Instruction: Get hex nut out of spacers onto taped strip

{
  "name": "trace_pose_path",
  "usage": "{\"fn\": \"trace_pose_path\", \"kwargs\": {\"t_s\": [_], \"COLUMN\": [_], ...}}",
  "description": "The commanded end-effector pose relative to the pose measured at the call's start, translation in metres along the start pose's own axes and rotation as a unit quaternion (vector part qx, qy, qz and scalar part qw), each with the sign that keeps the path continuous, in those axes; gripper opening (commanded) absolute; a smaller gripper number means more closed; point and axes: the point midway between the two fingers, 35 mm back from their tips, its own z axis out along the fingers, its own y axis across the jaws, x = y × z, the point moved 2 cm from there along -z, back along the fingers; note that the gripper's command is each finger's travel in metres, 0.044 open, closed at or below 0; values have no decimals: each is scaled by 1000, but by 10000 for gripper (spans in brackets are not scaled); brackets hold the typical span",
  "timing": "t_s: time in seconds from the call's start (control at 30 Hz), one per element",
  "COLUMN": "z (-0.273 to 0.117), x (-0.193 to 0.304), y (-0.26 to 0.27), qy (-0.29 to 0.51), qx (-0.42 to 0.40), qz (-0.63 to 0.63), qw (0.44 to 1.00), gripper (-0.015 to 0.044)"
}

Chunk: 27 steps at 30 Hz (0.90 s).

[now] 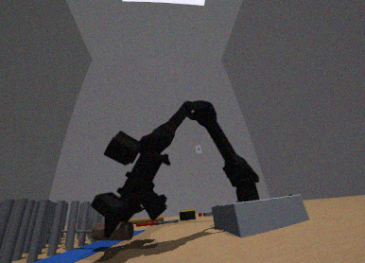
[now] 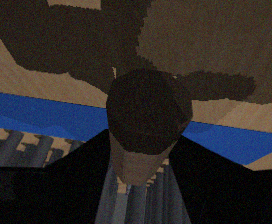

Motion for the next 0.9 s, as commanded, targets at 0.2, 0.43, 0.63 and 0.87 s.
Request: {"fn": "trace_pose_path", "kwargs": {"t_s": [0.2,0.43,0.63,0.87], "z": [4,7,11,17], "x": [7,7,4,0], "y": [-1,-2,-2,-3], "qy": [1,1,1,1], "qx": [2,2,2,2], "qz": [-1,-1,-1,-1], "qw": [1000,1000,1000,1000], "gripper": [0,0,0,0]}}
